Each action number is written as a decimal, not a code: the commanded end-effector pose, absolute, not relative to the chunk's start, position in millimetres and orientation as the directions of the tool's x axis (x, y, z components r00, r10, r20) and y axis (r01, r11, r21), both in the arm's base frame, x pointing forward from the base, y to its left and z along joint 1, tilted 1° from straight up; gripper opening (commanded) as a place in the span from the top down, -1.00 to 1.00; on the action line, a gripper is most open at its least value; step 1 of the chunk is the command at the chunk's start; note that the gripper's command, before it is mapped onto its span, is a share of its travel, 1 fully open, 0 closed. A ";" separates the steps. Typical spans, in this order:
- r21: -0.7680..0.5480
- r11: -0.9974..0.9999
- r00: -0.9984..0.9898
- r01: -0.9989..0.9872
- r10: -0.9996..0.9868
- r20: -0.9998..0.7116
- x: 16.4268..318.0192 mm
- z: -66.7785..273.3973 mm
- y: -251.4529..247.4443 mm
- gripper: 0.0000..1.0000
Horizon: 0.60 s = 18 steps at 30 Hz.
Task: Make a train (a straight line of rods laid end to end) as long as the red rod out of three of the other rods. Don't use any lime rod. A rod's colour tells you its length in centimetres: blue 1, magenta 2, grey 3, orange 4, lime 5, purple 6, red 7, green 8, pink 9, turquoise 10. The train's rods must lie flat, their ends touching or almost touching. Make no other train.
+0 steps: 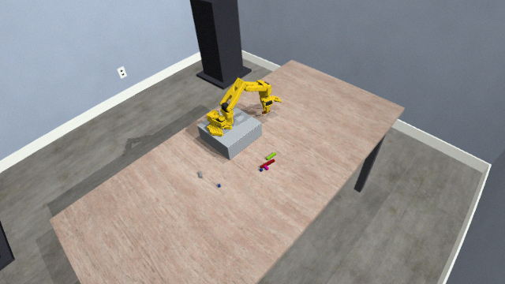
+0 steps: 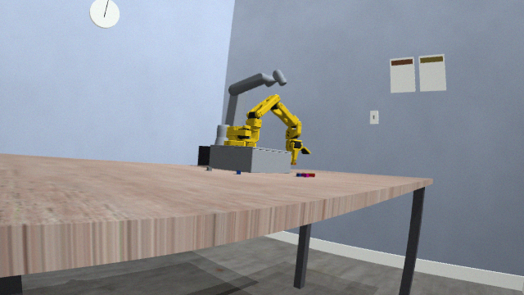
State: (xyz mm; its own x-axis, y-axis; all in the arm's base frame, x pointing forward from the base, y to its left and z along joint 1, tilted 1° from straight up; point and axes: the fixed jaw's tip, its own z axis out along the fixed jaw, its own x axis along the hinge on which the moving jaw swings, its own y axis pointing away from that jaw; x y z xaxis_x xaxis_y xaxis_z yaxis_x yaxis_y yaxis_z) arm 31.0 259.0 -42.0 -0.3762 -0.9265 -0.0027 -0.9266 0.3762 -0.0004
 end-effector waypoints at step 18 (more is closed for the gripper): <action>0.000 0.429 -0.429 -0.903 -0.903 0.004 120.7 -41.2 223.9 1.00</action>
